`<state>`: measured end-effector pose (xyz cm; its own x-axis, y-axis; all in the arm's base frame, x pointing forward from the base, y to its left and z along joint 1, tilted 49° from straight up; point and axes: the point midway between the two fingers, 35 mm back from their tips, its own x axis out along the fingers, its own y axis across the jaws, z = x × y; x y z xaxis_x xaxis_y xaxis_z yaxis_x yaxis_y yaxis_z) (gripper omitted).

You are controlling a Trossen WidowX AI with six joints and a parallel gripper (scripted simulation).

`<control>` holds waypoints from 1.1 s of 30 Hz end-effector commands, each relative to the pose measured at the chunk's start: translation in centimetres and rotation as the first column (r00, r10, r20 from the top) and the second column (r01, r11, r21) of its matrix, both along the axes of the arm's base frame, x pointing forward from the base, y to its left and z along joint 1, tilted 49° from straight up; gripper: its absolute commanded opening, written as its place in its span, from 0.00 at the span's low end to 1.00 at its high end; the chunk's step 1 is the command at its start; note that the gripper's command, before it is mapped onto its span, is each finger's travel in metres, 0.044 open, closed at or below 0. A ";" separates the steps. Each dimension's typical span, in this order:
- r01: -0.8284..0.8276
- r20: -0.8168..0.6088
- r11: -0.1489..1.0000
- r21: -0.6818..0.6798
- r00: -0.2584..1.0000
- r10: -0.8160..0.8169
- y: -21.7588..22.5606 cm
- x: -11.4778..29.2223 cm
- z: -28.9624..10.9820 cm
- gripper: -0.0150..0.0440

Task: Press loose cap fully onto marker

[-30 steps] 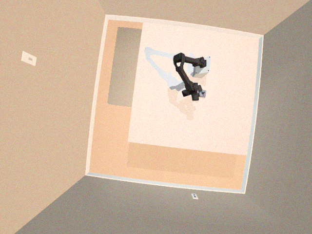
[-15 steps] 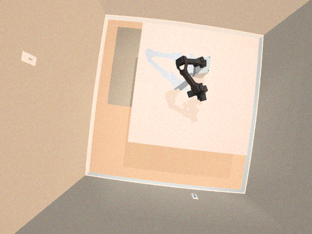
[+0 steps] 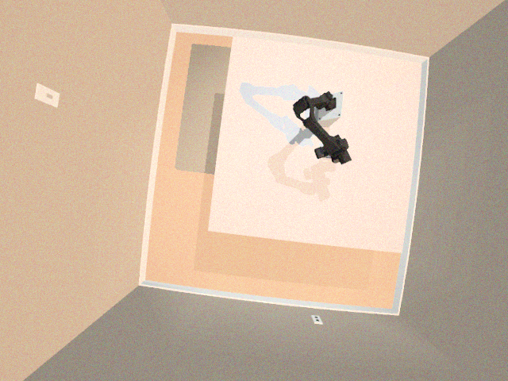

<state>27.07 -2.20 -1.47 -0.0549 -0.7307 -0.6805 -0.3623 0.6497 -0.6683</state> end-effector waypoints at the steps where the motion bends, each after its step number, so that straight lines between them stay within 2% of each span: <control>1: 0.004 0.001 1.000 0.000 1.000 -0.004 1.2 -0.1 -0.7 0.25; 13: 0.014 0.004 1.000 -0.026 1.000 -0.013 4.4 -1.0 -2.5 0.25; 33: 0.013 0.004 1.000 -0.026 1.000 -0.013 2.7 -1.1 -4.1 0.25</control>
